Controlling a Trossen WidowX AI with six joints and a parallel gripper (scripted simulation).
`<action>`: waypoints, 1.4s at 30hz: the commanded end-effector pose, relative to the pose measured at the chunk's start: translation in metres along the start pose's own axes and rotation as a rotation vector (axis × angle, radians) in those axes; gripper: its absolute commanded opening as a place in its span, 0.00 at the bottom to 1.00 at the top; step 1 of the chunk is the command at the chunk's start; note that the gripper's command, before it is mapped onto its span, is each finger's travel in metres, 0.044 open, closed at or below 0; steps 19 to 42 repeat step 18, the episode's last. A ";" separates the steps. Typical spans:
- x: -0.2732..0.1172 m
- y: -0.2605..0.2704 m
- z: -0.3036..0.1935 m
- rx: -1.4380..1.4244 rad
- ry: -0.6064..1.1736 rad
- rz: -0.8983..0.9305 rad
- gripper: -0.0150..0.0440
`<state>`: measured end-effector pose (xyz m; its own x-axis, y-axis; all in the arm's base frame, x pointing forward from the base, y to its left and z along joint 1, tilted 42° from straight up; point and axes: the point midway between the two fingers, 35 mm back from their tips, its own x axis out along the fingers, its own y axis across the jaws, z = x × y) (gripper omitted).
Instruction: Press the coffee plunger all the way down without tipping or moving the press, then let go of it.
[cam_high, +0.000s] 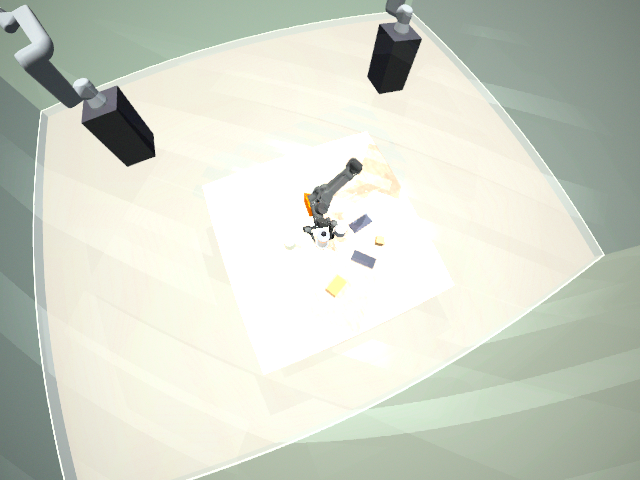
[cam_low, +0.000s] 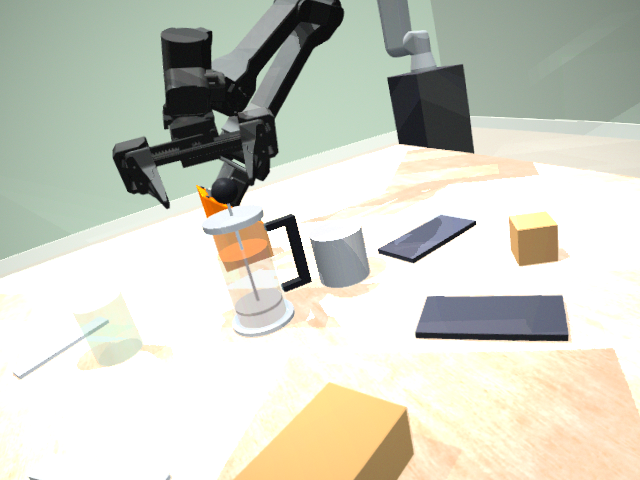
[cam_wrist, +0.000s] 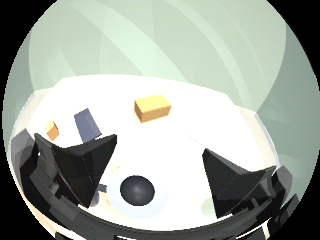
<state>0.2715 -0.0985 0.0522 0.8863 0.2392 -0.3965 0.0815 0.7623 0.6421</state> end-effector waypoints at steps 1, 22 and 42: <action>-0.004 -0.004 0.014 -0.023 -0.030 -0.024 1.00; -0.067 0.013 0.046 0.025 0.033 0.015 1.00; -0.067 0.013 0.046 0.025 0.033 0.015 1.00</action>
